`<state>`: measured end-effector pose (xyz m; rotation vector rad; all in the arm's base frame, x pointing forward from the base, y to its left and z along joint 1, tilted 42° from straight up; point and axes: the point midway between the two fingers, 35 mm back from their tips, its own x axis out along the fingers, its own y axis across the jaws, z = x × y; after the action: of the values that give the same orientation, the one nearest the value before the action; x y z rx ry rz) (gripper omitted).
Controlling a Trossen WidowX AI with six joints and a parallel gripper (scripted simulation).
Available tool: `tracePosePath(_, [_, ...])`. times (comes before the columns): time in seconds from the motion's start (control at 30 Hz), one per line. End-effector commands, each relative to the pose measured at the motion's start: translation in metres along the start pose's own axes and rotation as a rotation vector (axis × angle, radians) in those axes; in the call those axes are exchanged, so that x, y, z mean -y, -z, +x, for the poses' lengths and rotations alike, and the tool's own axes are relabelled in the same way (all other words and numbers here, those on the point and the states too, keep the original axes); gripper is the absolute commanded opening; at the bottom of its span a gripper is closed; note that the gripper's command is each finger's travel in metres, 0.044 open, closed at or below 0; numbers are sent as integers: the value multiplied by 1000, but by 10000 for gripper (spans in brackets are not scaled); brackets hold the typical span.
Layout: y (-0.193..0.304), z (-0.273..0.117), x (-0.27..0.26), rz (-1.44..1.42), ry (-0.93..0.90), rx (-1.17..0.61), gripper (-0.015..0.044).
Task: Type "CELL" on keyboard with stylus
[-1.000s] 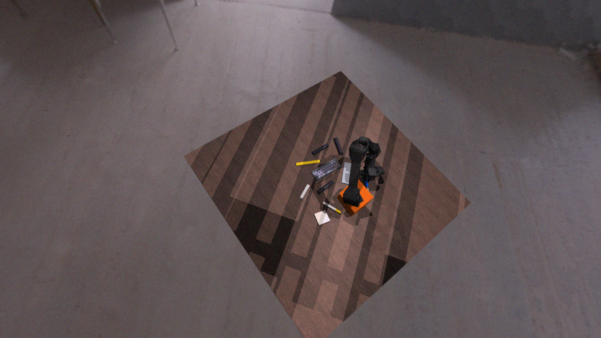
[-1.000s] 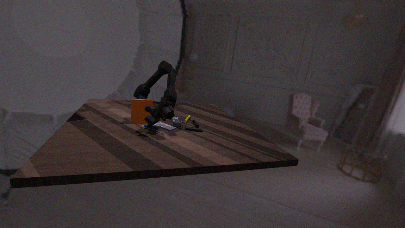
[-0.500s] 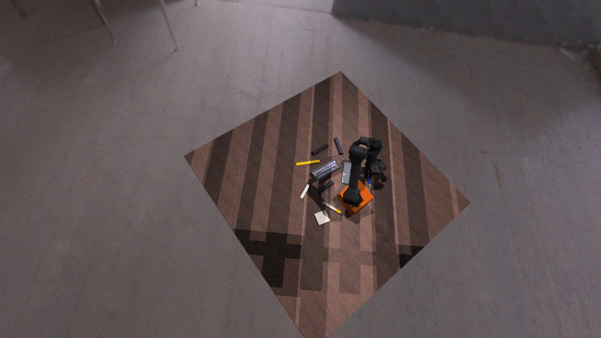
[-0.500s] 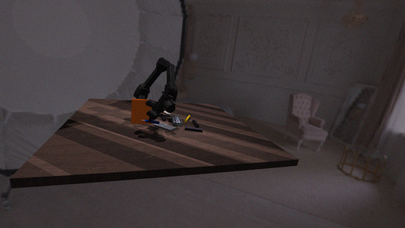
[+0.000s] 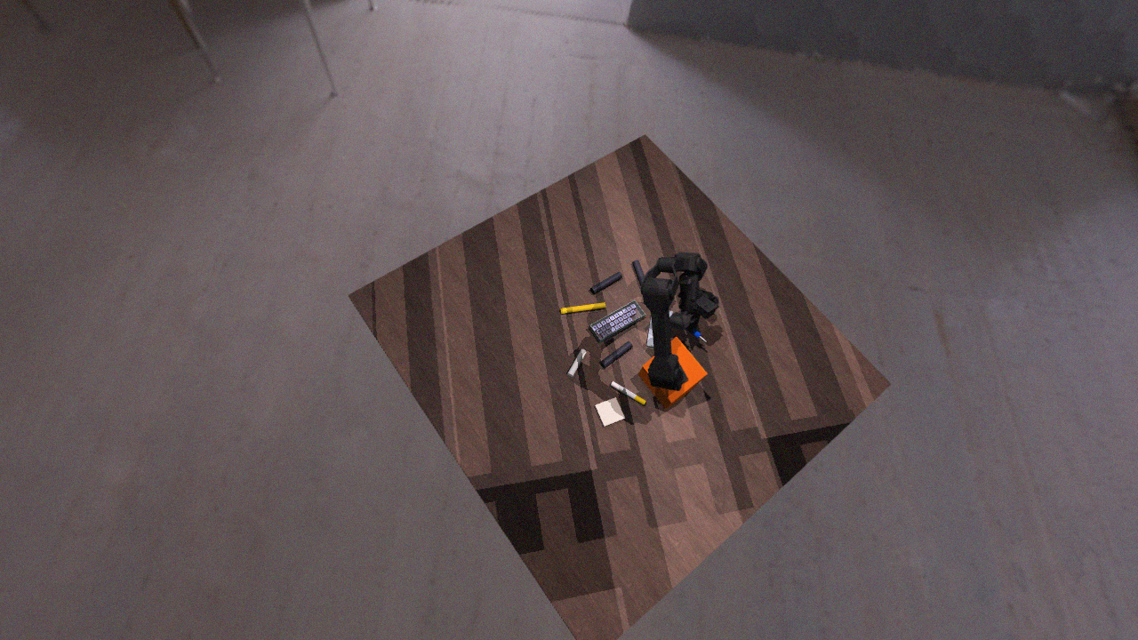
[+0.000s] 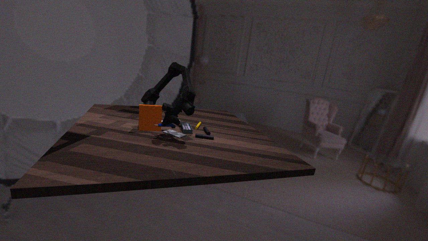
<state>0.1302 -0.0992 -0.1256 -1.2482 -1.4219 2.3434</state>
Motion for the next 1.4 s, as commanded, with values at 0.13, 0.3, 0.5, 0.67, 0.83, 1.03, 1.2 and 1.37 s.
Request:
tracePosePath(0.13, [13, -19, 5, -329, -60, 86, 0])
tracePosePath(0.3, [23, -29, 9, -536, -86, 144, 0])
tracePosePath(0.5, [36, -41, 16, -784, -111, 222, 0])
tracePosePath(0.67, [46, -50, 22, -989, -118, 291, 0])
tracePosePath(0.83, [56, -58, 29, -1193, -111, 361, 0])
tracePosePath(1.03, [68, -67, 38, -1436, -88, 449, 0])
tracePosePath(1.2, [78, -74, 47, -1637, -58, 525, 0])
tracePosePath(1.37, [88, -80, 57, -1836, -18, 603, 0])
